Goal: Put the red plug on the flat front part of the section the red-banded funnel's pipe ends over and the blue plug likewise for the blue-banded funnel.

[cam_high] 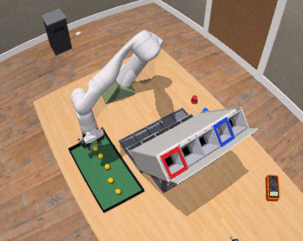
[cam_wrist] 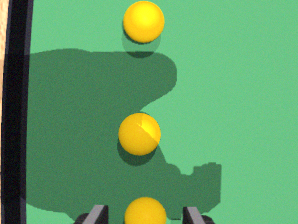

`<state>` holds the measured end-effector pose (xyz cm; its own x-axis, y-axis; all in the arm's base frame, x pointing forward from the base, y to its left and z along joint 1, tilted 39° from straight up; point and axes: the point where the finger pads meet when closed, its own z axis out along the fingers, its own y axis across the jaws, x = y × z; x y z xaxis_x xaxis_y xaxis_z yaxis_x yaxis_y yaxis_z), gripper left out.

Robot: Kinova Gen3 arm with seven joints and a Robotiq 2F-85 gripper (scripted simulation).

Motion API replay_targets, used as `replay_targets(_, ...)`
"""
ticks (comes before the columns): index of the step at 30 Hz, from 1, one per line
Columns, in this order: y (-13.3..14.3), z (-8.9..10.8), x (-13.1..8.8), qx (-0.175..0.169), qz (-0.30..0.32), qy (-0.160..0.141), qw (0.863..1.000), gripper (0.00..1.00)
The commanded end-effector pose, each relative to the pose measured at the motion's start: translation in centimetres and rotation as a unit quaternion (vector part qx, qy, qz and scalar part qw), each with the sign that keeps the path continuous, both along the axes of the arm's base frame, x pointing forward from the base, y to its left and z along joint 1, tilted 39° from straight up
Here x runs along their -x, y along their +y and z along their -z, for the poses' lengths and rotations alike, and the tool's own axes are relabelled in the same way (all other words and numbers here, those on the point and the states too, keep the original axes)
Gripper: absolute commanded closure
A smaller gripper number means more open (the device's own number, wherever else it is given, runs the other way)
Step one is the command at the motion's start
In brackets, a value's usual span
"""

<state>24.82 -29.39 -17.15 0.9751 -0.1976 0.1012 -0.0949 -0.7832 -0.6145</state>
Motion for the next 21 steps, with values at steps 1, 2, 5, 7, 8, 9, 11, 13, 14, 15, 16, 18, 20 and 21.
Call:
replay_targets(1, -0.13, -0.07, 0.05, -0.003, 0.001, 0.001, 1.000, 0.50)
replay_targets(2, -0.13, -0.07, 0.05, -0.003, 0.001, 0.001, 1.000, 0.50)
replay_targets(5, -0.13, -0.07, 0.05, -0.003, 0.001, 0.001, 1.000, 0.50)
replay_targets(7, -0.13, -0.07, 0.05, -0.003, 0.001, 0.001, 1.000, 0.50)
replay_targets(8, -0.13, -0.07, 0.05, -0.003, 0.001, 0.001, 1.000, 0.50)
replay_targets(9, -0.13, -0.07, 0.05, -0.003, 0.001, 0.001, 1.000, 0.50)
replay_targets(11, -0.13, -0.07, 0.05, -0.003, 0.001, 0.001, 1.000, 0.50)
replay_targets(13, -0.13, -0.07, 0.05, -0.003, 0.001, 0.001, 1.000, 0.50)
replay_targets(14, -0.13, -0.07, 0.05, -0.003, 0.001, 0.001, 1.000, 0.50)
replay_targets(15, -0.13, -0.07, 0.05, -0.003, 0.001, 0.001, 1.000, 0.50)
replay_targets(16, -0.13, -0.07, 0.05, -0.003, 0.001, 0.001, 1.000, 0.50)
replay_targets(18, 0.41, 0.52, -0.03, -0.003, 0.001, 0.001, 1.000, 0.50)
replay_targets(20, 0.41, 0.52, -0.03, -0.003, 0.001, 0.001, 1.000, 0.50)
replay_targets(21, 0.41, 0.52, -0.03, -0.003, 0.001, 0.001, 1.000, 0.50)
